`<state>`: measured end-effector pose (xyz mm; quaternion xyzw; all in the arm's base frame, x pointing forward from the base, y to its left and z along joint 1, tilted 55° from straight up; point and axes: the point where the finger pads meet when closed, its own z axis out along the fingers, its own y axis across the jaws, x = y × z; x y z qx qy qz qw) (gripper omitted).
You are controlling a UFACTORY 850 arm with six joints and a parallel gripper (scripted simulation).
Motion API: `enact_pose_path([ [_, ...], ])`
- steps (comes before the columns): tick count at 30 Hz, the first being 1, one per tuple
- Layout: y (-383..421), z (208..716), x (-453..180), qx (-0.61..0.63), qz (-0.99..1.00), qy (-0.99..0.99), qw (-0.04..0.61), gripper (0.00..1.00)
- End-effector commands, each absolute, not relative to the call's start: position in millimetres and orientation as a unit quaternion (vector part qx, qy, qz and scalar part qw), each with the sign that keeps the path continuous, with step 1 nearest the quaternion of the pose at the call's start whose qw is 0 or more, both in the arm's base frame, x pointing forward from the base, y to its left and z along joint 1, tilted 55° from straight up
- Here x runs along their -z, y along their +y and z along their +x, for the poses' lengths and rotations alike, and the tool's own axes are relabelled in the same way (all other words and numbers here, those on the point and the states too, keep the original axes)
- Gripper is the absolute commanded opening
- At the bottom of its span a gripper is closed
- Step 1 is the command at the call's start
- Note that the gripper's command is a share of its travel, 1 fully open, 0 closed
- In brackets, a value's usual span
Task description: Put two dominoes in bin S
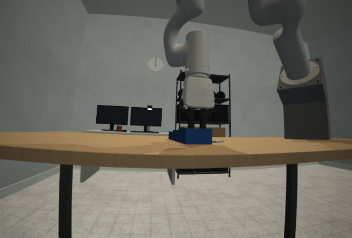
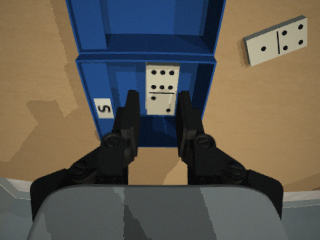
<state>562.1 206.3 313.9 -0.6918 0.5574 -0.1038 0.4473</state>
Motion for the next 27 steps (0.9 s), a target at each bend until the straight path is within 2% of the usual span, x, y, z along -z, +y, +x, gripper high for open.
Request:
enact_pose_path([
  [1, 203.4, 558.8, -317.5, 0.104, -0.692, 0.557, 0.448, 0.31],
  [21, 190.5, 542.3, -332.4, 0.104, -0.692, 0.557, 0.448, 0.31],
  [22, 188.5, 539.7, -334.7, 0.104, -0.692, 0.557, 0.448, 1.00],
  [27, 182.4, 532.0, -341.7, 0.104, -0.692, 0.557, 0.448, 1.00],
])
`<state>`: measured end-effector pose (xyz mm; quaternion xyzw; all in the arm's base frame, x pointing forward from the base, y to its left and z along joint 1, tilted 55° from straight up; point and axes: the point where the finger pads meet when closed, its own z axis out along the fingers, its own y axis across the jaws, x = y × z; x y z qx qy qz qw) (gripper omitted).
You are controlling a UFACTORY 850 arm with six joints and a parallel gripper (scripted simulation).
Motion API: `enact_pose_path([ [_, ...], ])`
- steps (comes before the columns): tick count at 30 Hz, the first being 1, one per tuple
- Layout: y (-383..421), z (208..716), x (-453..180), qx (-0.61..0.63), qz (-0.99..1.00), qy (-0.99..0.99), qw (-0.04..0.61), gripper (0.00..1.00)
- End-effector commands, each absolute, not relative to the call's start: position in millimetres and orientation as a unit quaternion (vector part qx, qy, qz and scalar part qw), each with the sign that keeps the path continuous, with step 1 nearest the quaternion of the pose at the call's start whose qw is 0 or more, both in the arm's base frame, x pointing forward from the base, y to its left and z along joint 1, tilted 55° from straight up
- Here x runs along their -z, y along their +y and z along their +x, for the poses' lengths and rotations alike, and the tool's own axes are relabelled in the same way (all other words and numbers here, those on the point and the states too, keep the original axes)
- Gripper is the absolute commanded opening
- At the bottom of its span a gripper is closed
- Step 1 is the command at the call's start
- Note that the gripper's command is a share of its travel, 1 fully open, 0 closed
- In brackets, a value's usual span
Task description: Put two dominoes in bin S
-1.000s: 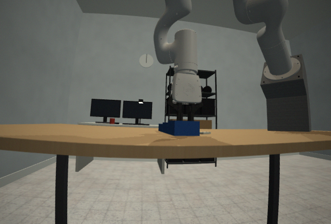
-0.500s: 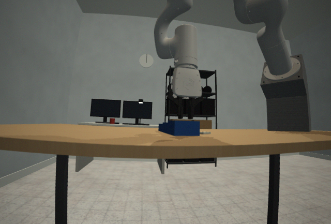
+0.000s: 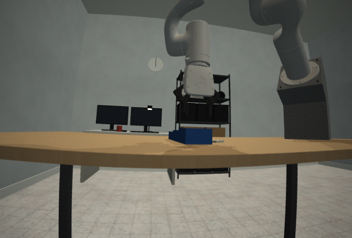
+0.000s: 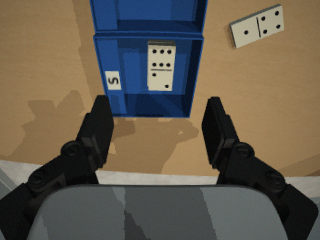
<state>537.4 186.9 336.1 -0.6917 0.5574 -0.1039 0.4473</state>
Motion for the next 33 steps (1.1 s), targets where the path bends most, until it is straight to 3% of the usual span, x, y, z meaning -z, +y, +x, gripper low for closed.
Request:
enact_pose_path([
  [1, 180.4, 529.4, -344.0, 0.104, -0.692, 0.557, 0.448, 1.00],
  [33, 124.5, 458.2, -408.3, 0.104, -0.692, 0.557, 0.448, 1.00],
])
